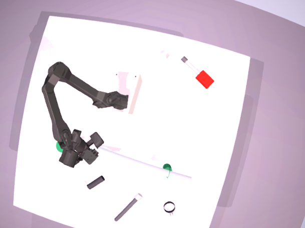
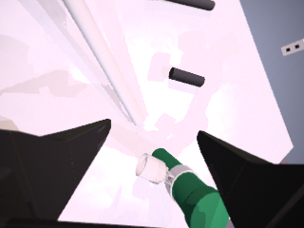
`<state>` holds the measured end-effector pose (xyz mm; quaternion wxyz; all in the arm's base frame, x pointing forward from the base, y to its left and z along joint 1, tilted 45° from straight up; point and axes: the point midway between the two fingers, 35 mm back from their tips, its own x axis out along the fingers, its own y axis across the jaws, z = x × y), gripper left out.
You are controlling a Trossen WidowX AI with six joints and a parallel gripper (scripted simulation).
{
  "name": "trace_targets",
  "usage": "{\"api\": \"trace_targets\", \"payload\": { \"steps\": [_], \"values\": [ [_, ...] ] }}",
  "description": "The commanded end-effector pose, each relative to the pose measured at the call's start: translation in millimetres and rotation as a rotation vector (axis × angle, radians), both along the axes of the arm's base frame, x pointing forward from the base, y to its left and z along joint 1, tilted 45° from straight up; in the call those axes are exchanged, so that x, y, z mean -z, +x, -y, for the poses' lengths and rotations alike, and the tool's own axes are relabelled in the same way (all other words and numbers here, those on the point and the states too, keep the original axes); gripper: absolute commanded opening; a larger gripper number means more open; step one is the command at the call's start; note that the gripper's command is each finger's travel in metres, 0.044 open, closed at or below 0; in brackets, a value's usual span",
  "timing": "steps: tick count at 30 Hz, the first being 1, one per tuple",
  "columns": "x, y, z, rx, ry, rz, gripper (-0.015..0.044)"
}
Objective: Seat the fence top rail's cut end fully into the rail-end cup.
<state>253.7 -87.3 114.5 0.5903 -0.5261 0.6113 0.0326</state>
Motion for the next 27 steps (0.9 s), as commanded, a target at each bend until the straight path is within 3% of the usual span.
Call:
{"api": "trace_targets", "payload": {
  "steps": [1,17,27],
  "values": [
    [-37.3,-40.4,39.0,-0.453,-0.075,-0.3,0.044],
    [-57.4,-65.7,52.5,-0.896,-0.248,-0.587,0.044],
    [-57.4,-65.8,52.5,-0.902,-0.251,-0.592,0.044]
  ]
}}
